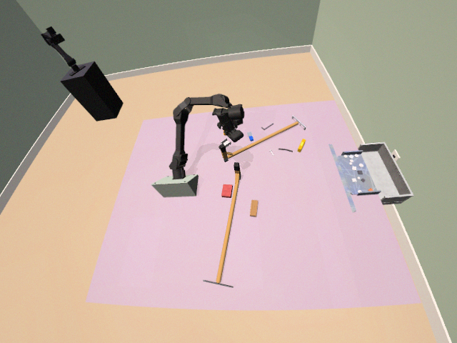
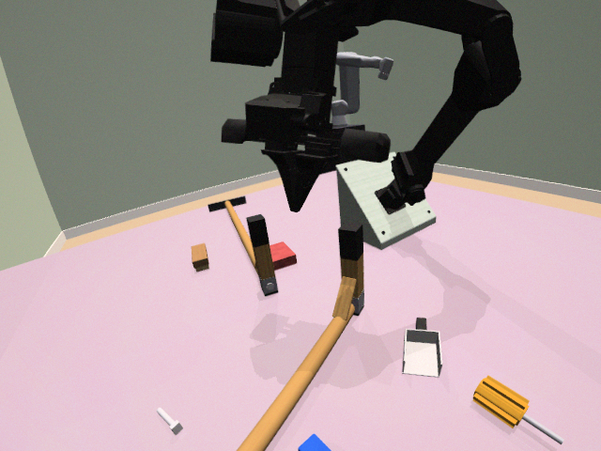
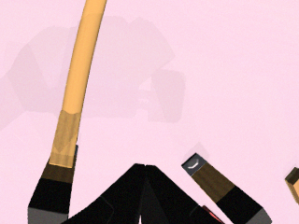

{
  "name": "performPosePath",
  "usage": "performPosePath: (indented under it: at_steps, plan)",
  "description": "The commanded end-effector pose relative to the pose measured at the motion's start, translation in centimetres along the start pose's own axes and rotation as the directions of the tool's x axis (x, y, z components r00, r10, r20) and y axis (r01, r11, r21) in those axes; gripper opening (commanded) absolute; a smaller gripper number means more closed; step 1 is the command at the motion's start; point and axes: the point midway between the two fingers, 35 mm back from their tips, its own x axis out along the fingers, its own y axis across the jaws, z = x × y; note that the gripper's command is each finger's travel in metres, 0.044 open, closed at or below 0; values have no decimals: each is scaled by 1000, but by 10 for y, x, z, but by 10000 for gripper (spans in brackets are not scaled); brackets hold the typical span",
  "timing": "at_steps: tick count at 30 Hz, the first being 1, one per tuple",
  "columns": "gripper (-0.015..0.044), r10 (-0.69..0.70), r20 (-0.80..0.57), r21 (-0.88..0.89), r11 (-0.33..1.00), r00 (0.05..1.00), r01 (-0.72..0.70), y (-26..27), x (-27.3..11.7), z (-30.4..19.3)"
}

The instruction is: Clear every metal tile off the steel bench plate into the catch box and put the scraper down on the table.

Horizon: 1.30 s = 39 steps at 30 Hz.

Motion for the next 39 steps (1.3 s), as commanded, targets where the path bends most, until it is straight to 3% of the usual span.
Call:
performPosePath:
  at_steps: [1,39]
  plan:
    - [0,-9,-18,-33,999,1000,8,-20,2,-6]
    - [0,-14,-117,-327,945,993,-25,-152,3,-89]
